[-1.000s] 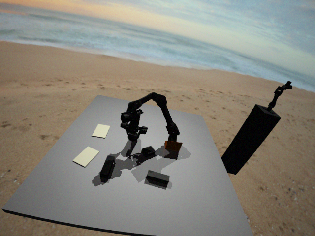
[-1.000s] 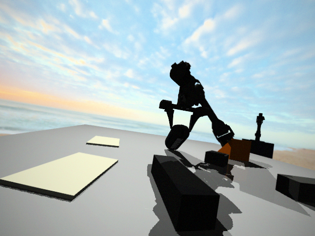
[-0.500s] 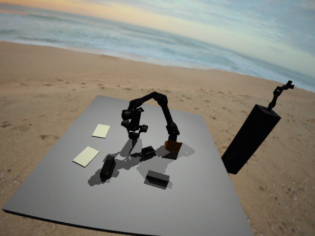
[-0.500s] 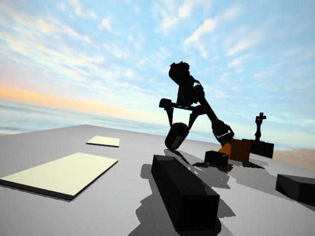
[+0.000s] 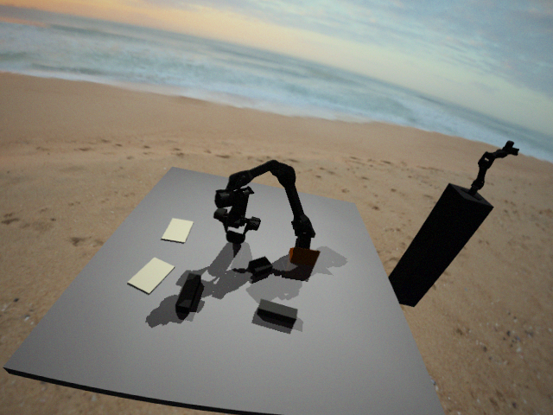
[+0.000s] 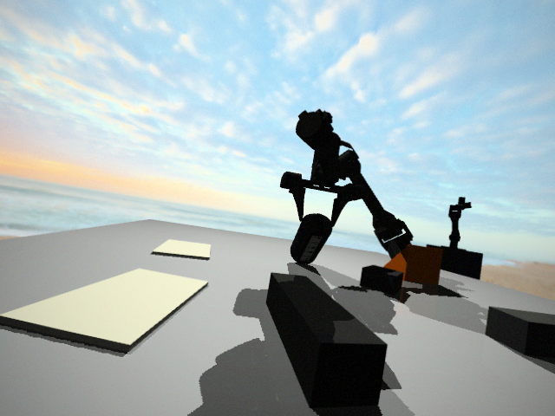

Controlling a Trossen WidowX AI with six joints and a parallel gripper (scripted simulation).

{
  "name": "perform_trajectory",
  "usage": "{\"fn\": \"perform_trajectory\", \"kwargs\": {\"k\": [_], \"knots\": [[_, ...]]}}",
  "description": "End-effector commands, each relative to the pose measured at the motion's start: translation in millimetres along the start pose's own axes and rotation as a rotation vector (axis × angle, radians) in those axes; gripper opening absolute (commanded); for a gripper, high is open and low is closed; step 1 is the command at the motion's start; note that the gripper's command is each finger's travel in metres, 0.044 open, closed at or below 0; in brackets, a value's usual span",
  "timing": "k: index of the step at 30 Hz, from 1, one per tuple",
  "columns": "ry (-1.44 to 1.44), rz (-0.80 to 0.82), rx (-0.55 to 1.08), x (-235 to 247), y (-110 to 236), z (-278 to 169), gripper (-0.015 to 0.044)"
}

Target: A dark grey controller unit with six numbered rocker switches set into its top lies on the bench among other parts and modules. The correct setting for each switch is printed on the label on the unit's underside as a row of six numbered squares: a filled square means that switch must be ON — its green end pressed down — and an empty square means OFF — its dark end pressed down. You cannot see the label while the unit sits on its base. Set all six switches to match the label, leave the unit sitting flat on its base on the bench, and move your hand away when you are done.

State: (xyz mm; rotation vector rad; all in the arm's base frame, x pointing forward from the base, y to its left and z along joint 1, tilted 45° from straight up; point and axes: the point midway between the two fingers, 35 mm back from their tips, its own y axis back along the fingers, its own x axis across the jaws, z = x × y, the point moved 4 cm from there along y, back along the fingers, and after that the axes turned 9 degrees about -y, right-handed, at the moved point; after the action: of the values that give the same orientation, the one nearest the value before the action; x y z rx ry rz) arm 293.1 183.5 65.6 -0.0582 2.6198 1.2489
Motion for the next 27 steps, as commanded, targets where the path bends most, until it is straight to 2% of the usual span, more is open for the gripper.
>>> {"fn": "perform_trajectory", "kwargs": {"k": [1, 27], "knots": [[0.005, 0.001, -0.004, 0, 2, -4, 0.0336], [0.006, 0.009, -0.054, -4, 13, -25, 0.0336]]}}
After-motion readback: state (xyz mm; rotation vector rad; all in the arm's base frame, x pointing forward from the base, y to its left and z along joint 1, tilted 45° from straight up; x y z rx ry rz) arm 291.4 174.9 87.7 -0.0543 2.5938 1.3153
